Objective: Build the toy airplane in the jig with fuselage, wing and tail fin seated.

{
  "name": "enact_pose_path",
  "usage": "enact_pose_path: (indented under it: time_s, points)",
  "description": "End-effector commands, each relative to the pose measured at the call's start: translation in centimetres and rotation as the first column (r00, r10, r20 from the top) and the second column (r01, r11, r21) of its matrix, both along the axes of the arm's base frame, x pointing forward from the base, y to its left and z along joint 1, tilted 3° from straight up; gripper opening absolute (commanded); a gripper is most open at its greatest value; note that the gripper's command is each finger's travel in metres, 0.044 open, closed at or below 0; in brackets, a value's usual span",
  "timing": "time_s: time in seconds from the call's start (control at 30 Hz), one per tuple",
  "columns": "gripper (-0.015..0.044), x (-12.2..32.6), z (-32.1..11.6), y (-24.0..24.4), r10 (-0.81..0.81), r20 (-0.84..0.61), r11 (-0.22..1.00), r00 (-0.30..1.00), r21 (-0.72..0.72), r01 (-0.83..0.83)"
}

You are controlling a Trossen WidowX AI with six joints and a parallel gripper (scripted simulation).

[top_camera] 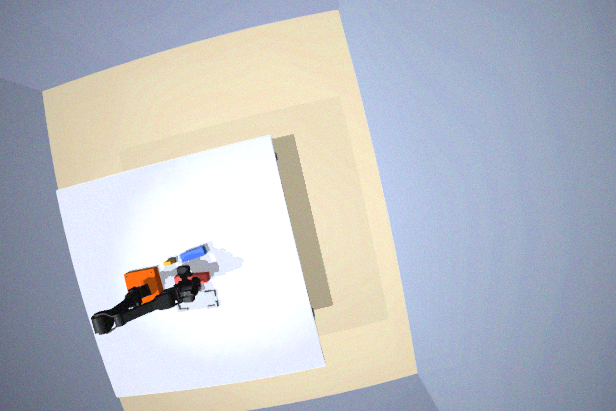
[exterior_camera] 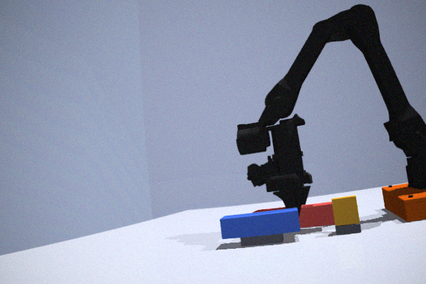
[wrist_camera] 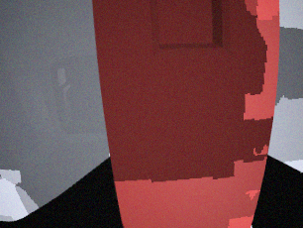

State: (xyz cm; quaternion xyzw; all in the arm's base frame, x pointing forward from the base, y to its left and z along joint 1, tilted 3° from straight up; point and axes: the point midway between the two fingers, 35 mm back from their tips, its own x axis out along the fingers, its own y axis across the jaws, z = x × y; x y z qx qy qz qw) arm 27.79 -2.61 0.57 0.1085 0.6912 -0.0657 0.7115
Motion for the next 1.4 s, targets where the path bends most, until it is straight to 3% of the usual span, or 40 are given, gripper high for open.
enact_pose_path:
  time_s: [0.0, 1.37]
  points:
    - [0.0006, 0.2, 0.5, -0.2, -0.001, 0.011, 1.000, 1.000, -0.021, 0.002]
    - [0.0000, -0.4, 12.6, -0.7, -0.003, -0.006, 1.000, 1.000, -0.002, 0.003]
